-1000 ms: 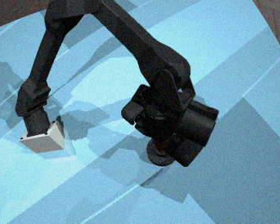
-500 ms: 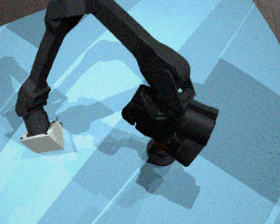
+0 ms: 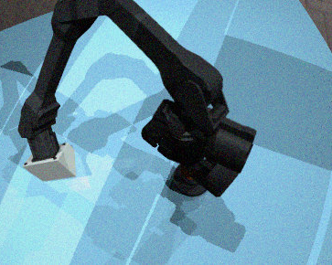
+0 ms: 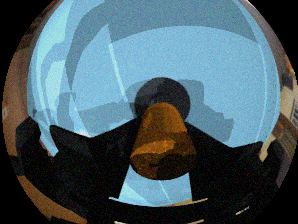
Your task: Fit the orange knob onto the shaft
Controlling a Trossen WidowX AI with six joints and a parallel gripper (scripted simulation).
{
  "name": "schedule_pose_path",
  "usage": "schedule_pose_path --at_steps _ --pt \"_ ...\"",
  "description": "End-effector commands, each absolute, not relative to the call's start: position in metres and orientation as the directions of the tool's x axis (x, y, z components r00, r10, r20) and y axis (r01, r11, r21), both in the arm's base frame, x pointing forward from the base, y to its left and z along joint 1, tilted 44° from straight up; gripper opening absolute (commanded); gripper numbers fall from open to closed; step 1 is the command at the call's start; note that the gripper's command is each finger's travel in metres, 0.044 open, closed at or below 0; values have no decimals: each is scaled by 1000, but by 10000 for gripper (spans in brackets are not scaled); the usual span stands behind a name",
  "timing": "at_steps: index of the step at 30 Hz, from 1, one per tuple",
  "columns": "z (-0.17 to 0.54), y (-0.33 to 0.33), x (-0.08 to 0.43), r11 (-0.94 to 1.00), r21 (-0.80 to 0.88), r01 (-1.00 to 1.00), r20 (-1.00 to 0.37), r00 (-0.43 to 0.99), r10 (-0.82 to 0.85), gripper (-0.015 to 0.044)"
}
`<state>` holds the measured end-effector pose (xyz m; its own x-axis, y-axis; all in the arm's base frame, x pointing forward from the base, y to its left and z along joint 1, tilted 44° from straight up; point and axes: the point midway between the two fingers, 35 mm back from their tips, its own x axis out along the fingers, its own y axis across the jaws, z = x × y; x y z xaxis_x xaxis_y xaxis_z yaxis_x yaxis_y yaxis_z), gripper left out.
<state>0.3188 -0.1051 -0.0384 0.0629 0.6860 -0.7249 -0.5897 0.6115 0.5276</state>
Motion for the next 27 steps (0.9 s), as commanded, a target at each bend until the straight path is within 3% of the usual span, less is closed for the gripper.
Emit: schedule_pose_path --at_steps 1,8,27 --pt "-36 -106 319 607 520 -601 -725 65 686 0" --pt "-37 -106 320 515 420 -748 -725 65 686 0" --pt "-41 -106 324 515 420 -748 -725 66 686 0"
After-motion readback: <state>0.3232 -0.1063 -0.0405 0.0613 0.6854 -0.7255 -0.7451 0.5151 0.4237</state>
